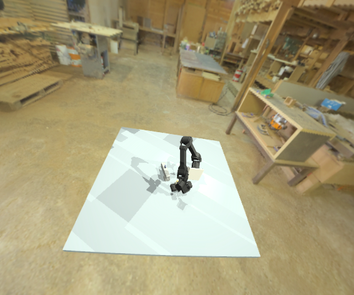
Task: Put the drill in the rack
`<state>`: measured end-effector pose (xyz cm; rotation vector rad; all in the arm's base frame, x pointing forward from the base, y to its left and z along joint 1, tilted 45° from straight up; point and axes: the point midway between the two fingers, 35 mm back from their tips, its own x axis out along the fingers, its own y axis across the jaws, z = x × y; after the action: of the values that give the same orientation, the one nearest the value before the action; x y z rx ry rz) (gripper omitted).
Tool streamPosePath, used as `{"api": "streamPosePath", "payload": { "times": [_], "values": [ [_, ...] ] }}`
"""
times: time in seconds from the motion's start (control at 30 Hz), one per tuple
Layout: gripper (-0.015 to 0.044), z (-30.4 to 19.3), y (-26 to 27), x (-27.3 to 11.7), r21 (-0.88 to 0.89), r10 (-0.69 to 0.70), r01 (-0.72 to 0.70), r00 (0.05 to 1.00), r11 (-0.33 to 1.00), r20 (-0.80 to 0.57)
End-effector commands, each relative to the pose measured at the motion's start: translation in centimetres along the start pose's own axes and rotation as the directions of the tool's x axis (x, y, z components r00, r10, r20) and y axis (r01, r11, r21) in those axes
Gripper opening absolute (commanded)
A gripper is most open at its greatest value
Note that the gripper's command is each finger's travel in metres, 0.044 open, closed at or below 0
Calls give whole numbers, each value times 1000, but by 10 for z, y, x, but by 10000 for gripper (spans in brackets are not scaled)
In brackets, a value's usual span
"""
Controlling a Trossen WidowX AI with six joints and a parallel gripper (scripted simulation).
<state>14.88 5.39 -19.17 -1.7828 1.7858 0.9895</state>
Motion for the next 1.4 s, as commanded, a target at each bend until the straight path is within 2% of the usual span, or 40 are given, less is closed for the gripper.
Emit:
{"api": "streamPosePath", "payload": {
  "times": [0.0, 1.0, 1.37],
  "values": [
    [0, -4, 1, 7, -2, 11, -11, 1000, 1000, -16],
    [0, -4, 1, 7, -2, 11, -11, 1000, 1000, -16],
    [289, 0, 0, 0, 0, 0, 0, 1000, 1000, 0]
  ]
}}
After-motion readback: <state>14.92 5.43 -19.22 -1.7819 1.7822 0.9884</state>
